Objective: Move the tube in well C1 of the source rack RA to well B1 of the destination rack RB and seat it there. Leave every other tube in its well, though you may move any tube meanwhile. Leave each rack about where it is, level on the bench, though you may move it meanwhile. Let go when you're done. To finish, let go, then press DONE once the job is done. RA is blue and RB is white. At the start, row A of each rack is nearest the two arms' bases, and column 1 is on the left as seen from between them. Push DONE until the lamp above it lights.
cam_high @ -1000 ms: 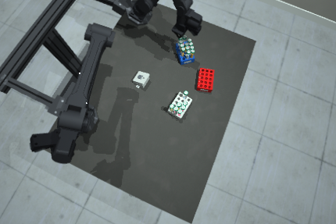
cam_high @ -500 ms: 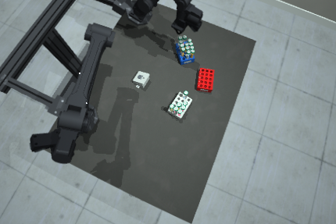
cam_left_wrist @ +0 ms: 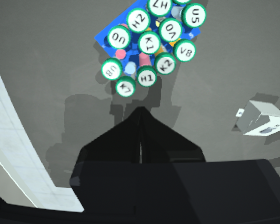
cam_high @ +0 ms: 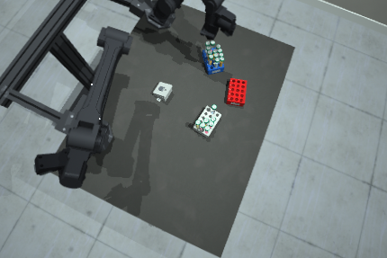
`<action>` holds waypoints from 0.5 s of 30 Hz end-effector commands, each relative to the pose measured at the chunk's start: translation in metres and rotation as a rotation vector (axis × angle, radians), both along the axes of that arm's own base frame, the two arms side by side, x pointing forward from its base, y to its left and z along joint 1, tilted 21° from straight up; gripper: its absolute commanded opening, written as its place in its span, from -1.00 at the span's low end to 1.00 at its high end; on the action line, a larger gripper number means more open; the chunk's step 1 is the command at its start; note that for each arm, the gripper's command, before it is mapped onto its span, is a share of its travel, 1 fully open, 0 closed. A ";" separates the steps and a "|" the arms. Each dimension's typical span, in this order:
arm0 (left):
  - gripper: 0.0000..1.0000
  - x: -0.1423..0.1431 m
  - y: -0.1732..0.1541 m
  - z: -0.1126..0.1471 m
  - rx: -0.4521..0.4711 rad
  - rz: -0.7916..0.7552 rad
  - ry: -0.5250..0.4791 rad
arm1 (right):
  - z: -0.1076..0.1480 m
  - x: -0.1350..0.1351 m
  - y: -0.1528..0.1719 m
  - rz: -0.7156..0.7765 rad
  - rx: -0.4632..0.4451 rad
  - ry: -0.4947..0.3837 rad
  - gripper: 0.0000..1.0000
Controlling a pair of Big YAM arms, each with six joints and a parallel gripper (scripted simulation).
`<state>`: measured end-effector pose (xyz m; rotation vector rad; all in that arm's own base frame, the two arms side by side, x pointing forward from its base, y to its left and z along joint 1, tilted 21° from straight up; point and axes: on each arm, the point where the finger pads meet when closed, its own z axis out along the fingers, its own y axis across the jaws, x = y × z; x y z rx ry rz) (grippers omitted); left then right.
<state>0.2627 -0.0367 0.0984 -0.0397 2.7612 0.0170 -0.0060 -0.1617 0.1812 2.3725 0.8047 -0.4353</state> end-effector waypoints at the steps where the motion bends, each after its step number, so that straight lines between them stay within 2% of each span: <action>1: -1.00 0.025 -0.014 0.017 -0.062 0.158 -0.039 | 0.016 0.001 -0.002 0.000 -0.033 -0.008 -0.40; 5: -1.00 0.034 -0.025 0.018 -0.108 0.264 -0.040 | 0.016 0.001 -0.002 0.000 -0.033 -0.008 -0.40; 15: -1.00 0.050 -0.046 0.021 -0.110 0.264 -0.037 | 0.016 0.001 -0.002 0.000 -0.033 -0.008 -0.40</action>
